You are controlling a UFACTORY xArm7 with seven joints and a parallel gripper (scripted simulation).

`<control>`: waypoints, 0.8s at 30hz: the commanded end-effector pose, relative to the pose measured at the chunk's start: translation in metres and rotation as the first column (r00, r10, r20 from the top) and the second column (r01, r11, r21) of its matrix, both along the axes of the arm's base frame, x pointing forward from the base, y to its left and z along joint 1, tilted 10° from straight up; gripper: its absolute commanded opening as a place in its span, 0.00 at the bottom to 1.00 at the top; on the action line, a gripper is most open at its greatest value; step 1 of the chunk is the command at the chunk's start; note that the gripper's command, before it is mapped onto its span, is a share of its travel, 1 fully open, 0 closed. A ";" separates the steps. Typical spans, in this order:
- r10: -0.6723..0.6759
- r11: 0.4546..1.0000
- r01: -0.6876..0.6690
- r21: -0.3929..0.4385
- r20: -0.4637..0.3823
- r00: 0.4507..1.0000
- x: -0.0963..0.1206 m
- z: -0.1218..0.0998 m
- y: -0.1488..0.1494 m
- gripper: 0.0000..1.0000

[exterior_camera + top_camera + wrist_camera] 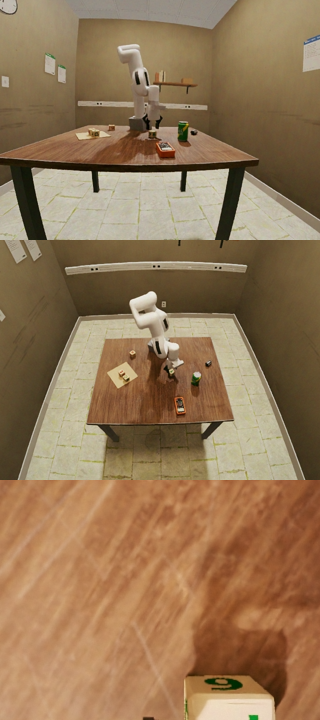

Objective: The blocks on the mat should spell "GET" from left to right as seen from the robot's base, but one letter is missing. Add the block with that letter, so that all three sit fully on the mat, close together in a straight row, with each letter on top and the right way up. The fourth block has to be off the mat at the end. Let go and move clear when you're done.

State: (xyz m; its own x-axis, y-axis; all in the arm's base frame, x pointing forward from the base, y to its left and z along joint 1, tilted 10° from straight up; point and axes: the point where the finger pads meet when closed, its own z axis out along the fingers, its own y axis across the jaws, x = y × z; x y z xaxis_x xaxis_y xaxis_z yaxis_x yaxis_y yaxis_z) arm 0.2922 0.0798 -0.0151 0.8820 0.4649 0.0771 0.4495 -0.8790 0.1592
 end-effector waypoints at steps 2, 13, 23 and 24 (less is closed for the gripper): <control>0.001 1.000 -0.001 0.000 0.002 1.000 0.001 -0.001 0.000 0.84; 0.001 1.000 -0.001 0.000 0.002 1.000 0.004 -0.022 -0.002 0.84; 0.001 1.000 -0.001 0.000 0.002 1.000 0.007 -0.044 -0.004 0.84; 0.001 1.000 -0.001 0.000 0.002 1.000 0.007 -0.045 -0.005 0.84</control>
